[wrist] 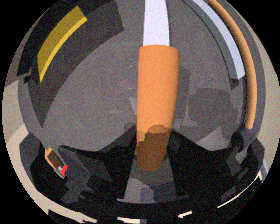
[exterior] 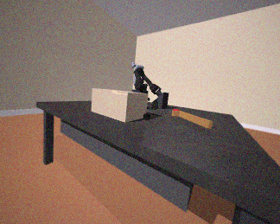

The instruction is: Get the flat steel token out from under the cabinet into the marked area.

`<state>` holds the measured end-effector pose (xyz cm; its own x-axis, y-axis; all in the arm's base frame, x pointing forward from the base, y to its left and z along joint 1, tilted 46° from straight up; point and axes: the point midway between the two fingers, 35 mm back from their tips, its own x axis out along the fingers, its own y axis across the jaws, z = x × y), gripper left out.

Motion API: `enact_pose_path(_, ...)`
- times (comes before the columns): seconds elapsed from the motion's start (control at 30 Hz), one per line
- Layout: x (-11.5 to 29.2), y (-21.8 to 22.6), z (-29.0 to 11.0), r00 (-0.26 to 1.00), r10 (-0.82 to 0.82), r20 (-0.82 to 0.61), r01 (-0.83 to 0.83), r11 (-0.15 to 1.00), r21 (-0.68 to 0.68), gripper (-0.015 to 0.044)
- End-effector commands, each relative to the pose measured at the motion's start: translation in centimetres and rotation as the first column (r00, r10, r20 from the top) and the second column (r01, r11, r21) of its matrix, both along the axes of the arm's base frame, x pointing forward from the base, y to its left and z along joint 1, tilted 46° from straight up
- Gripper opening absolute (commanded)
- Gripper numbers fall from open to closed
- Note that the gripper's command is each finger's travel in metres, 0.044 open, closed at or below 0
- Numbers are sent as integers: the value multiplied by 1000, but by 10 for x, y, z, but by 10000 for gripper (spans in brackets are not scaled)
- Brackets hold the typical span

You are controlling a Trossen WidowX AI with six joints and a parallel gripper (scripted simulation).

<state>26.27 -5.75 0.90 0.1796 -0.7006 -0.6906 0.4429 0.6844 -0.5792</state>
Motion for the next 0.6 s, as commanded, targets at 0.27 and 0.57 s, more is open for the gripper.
enact_pose_path(0.27, -1, -9, 11, 1000, -3, 12, 3, 1000, 0, 0)
enact_pose_path(0.57, -1, -16, 18, 1000, -3, 12, 3, 1000, -1, 0)
